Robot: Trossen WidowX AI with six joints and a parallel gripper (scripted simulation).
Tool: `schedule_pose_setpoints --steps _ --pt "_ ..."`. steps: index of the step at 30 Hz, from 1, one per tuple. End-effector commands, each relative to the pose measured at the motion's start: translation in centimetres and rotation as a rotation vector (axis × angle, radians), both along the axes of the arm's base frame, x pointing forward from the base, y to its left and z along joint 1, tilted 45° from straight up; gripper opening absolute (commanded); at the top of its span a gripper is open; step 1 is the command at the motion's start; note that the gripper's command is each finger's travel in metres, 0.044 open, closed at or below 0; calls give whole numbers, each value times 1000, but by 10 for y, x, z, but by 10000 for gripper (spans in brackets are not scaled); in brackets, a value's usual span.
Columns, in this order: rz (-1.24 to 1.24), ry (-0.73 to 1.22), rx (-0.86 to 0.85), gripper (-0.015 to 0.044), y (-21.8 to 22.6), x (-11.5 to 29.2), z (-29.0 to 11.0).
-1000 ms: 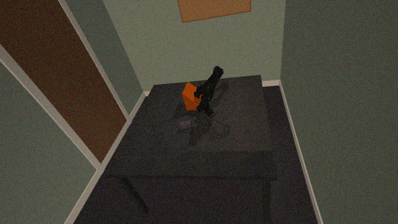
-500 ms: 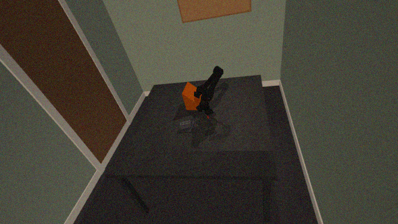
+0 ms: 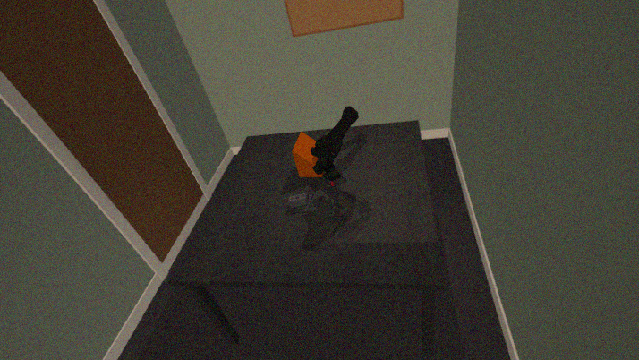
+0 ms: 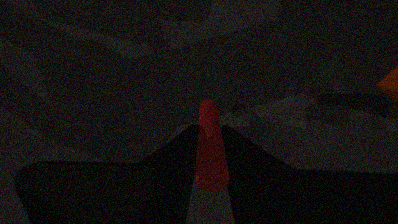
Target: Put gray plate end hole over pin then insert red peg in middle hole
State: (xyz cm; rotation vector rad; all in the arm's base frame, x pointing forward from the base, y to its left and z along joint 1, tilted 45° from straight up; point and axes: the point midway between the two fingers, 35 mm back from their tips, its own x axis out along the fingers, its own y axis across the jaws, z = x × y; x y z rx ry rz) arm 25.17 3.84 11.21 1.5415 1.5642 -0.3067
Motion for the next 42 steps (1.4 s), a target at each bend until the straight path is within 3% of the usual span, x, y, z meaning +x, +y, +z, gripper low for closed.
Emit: schedule_pose_setpoints --steps 1,9,42 --pt "3 0 -4 0 -8 -1 7" --pt "4 0 -2 0 -26 -4 24" --pt "0 0 -11 0 -86 48 -19"
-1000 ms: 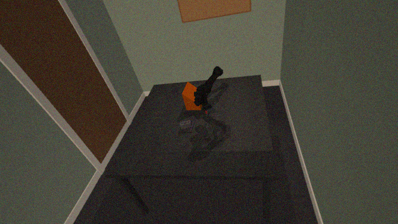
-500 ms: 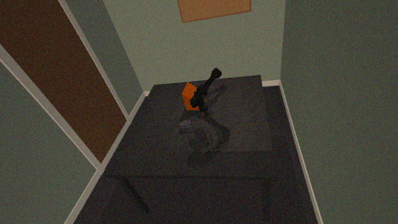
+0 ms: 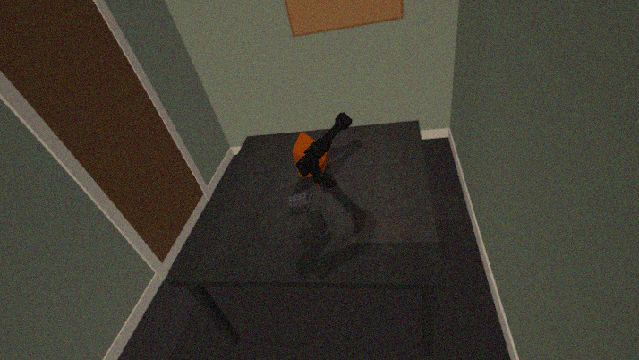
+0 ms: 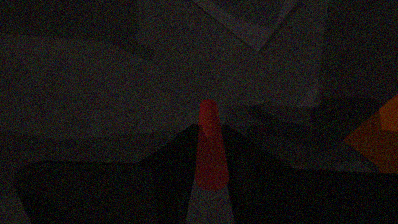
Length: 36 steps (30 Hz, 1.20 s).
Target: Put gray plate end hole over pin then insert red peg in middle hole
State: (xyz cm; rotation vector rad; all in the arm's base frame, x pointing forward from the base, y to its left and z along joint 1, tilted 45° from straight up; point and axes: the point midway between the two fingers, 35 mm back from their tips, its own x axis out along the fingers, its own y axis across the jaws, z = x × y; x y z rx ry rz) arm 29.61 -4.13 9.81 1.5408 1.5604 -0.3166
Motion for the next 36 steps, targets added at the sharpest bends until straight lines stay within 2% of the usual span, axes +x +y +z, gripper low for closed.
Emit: schedule_pose_setpoints --steps 1,36 --pt "5 -3 -5 0 -8 5 -6" --pt "8 -8 3 0 -86 34 -77"
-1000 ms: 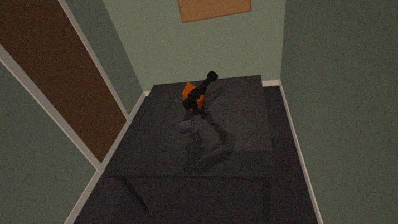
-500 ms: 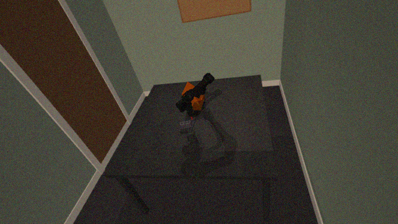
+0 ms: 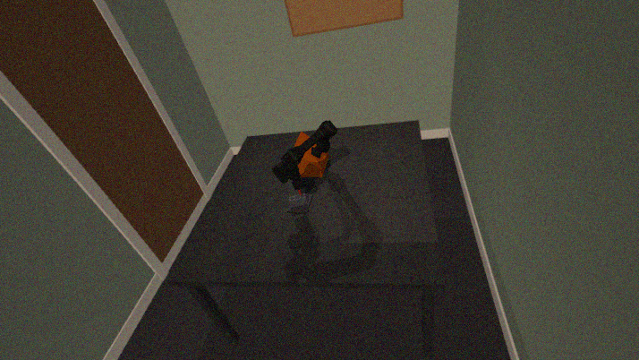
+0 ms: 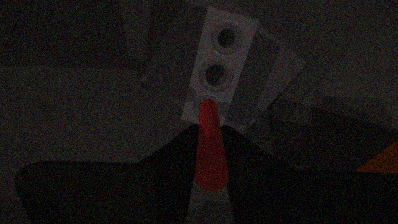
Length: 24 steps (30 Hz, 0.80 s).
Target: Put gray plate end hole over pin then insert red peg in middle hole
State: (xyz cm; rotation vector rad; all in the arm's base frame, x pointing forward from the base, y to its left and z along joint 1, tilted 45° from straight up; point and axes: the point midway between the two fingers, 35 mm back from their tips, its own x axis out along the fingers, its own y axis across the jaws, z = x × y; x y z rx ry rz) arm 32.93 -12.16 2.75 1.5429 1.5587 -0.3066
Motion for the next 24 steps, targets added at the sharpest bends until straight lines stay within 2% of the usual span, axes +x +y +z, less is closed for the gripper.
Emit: schedule_pose_setpoints --steps 1,24 --pt "6 -3 -1 0 -7 1 -9" --pt "6 -4 1 0 -15 4 -17"
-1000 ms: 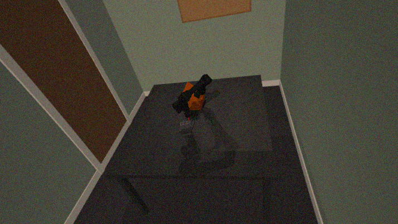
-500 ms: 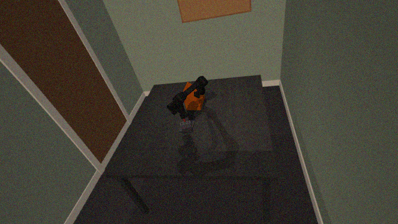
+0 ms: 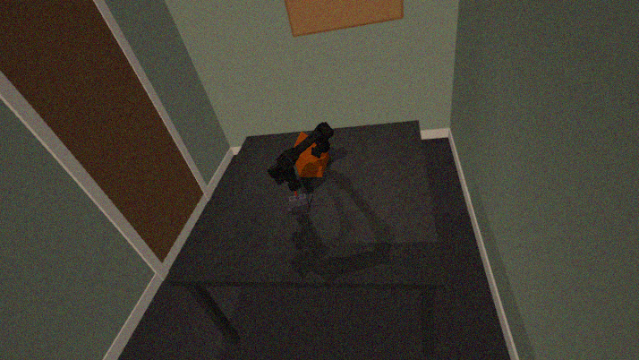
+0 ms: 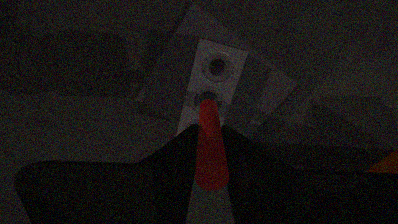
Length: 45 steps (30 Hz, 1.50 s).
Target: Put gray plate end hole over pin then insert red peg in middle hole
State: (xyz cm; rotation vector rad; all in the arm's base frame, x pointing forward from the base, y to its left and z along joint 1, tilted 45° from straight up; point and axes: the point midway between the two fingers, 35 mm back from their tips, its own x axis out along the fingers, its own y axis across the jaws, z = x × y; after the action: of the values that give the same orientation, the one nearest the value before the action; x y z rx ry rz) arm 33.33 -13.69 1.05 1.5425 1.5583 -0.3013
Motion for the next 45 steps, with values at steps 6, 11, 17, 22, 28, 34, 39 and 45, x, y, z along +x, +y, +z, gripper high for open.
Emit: schedule_pose_setpoints --steps 6,11,17,22,28,34,39,45 --pt "0 0 0 0 0 0 0" --pt "1 0 0 0 2 0 -3" --pt "4 -1 -1 0 9 1 -9" --pt "6 -1 -1 0 12 2 -13" --pt "5 -4 -4 0 10 2 -12" --pt "5 -6 -5 0 10 2 -12" --pt "5 -6 -5 0 10 2 -12" --pt "5 -6 -5 0 11 2 -12"
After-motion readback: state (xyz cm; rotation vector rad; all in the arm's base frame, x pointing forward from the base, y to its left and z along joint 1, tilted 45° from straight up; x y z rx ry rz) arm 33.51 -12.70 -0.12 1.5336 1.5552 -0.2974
